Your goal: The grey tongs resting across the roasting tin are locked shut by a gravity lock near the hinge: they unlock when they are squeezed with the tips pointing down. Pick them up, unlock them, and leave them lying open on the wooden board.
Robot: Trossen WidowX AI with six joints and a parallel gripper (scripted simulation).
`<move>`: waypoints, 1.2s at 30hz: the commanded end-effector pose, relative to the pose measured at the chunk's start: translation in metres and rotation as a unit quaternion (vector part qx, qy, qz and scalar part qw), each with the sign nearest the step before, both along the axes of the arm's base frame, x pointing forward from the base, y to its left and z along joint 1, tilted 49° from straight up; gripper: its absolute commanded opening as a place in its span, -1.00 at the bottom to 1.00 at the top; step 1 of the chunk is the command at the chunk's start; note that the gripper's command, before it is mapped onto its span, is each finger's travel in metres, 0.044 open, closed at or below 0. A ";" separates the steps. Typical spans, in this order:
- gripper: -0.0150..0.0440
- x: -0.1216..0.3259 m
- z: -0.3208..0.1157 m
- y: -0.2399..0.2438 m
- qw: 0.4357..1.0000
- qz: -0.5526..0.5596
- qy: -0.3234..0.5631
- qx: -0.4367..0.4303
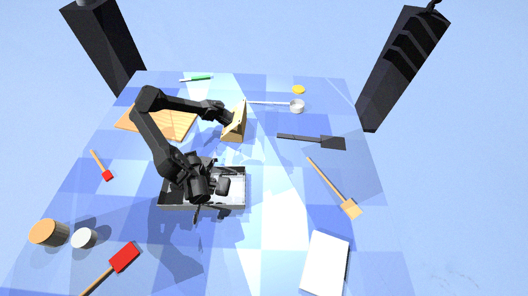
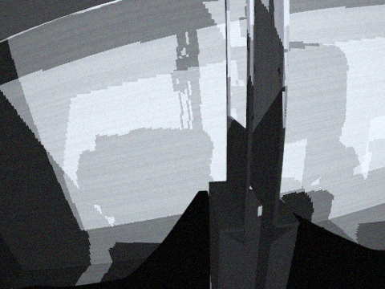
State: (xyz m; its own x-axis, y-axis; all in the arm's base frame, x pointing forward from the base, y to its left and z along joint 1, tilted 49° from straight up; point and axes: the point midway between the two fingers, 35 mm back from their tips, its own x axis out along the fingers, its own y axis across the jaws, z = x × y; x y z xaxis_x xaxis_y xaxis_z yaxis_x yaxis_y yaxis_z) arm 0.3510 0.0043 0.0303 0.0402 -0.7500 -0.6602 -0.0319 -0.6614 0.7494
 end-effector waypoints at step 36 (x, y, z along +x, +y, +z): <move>-1.00 -0.006 0.081 0.058 0.972 -0.150 -0.180 0.013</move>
State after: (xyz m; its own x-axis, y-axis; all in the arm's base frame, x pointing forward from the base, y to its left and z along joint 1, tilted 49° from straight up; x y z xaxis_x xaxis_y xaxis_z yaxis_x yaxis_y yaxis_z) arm 0.3463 0.0645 0.1049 0.0443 -0.7477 -0.6625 -0.3717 -0.6279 0.6838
